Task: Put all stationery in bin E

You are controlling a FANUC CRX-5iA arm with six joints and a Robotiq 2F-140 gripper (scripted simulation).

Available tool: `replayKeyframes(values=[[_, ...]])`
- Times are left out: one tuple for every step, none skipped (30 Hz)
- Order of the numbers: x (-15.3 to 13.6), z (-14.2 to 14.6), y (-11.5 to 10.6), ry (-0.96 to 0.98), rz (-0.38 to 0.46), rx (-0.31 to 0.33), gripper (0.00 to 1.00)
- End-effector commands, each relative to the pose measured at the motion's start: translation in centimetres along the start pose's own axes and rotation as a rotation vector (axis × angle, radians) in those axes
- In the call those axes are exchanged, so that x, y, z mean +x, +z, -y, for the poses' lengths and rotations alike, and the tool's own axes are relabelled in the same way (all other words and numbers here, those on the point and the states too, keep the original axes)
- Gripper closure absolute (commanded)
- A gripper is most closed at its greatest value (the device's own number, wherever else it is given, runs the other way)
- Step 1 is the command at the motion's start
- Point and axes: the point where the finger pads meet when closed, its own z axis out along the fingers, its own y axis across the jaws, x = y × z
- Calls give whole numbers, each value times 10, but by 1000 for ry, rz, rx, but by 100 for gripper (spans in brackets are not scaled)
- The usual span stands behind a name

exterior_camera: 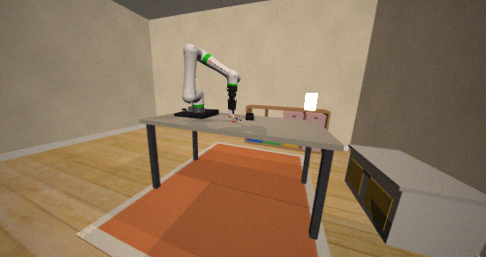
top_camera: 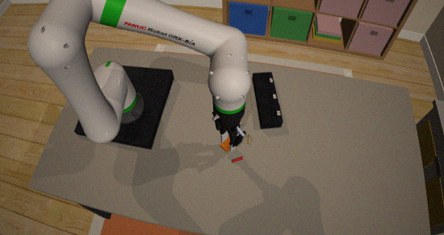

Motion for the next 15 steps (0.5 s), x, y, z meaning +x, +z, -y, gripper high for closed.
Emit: replayKeyframes(values=[[0, 0, -15, 0, 0, 0, 79], [0, 0, -18, 0, 0, 0, 79], [0, 0, -22, 0, 0, 0, 79], [0, 0, -22, 0, 0, 0, 79], [0, 0, -22, 0, 0, 0, 79], [0, 0, -22, 0, 0, 0, 79], [0, 0, -22, 0, 0, 0, 79], [0, 0, -22, 0, 0, 0, 79], [0, 0, -22, 0, 0, 0, 79], [0, 0, -22, 0, 0, 0, 79], [0, 0, -22, 0, 0, 0, 79], [0, 0, -22, 0, 0, 0, 79], [0, 0, -22, 0, 0, 0, 79], [0, 0, -22, 0, 0, 0, 79], [0, 0, -22, 0, 0, 0, 79]])
